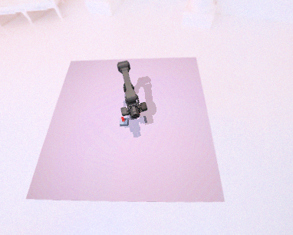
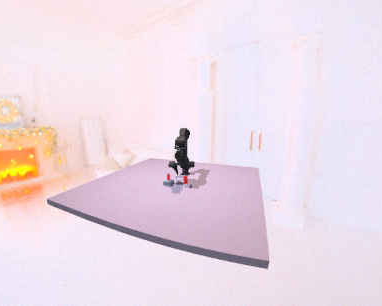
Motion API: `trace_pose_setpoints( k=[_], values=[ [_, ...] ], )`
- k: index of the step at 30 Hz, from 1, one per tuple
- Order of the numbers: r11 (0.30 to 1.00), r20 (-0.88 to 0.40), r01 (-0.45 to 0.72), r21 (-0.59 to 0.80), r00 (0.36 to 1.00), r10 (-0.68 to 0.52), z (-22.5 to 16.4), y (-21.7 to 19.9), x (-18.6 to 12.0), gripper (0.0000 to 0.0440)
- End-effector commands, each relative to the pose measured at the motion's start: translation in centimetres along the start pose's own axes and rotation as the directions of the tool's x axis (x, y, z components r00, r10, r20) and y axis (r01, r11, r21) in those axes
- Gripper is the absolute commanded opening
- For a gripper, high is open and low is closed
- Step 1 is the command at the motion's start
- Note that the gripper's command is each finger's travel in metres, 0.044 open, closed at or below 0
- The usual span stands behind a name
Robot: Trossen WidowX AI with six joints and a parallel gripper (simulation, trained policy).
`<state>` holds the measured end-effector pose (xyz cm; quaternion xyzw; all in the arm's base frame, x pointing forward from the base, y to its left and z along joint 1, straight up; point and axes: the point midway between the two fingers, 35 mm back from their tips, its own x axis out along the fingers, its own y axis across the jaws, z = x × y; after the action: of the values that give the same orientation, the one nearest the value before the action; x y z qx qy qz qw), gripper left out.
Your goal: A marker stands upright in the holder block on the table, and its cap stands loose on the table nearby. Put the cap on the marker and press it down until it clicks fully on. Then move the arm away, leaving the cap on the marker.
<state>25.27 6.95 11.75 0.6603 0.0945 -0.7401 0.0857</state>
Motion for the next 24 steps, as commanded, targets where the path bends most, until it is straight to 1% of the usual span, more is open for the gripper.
trace_pose_setpoints(
  k=[1,24],
  values=[
    [1.000,0.017,0.004,-0.015,1.000,-0.003,0.5,-0.4,0.6,0.0304],
    [0.993,0.065,-0.005,-0.121,0.998,0.013,1.9,-1.7,3.4,0.0272]
  ],
)
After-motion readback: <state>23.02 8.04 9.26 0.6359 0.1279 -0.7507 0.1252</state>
